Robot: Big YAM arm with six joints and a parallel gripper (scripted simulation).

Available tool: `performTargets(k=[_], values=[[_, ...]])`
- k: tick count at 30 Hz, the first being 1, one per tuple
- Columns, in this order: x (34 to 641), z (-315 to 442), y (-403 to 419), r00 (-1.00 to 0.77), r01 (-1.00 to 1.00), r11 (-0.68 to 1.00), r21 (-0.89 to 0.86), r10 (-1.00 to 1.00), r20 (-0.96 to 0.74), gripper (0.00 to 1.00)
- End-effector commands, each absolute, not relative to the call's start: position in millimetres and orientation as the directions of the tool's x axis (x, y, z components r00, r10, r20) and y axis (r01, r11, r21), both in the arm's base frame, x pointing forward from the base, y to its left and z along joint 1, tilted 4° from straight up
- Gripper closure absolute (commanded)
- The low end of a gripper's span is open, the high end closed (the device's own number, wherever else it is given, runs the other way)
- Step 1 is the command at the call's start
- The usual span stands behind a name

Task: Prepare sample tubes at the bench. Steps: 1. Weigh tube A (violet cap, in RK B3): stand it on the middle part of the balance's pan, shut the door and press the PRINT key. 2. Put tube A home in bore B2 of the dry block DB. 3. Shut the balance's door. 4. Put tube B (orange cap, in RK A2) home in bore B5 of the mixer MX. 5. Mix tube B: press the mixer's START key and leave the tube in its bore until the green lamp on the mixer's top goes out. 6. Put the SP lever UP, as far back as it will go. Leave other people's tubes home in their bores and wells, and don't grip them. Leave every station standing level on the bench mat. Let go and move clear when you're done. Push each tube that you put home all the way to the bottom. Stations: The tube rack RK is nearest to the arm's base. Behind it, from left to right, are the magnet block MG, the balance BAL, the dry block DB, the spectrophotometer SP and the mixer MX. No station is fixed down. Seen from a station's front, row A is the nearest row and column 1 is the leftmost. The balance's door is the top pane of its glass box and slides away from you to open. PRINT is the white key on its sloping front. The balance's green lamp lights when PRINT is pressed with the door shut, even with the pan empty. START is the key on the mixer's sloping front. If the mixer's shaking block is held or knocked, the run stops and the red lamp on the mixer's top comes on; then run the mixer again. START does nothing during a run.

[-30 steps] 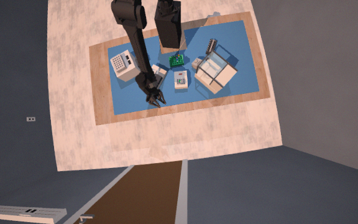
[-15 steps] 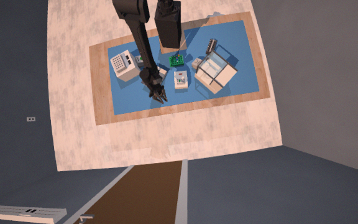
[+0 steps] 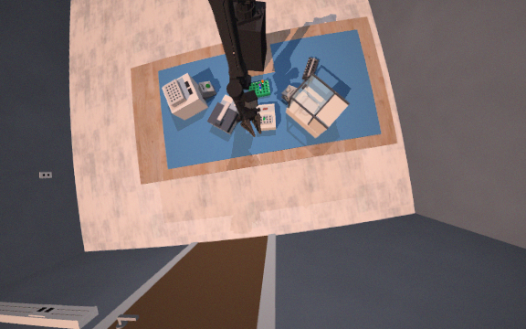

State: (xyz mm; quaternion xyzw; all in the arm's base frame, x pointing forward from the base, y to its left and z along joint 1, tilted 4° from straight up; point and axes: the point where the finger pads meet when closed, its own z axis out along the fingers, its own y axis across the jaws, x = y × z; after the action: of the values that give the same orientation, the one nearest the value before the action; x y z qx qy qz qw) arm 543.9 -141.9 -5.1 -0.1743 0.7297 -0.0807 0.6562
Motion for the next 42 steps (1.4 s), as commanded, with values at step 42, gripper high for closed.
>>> performTargets(k=[42], values=[[474,15,38,-0.648,0.514,0.836,0.192,0.524,-0.553,0.70]])
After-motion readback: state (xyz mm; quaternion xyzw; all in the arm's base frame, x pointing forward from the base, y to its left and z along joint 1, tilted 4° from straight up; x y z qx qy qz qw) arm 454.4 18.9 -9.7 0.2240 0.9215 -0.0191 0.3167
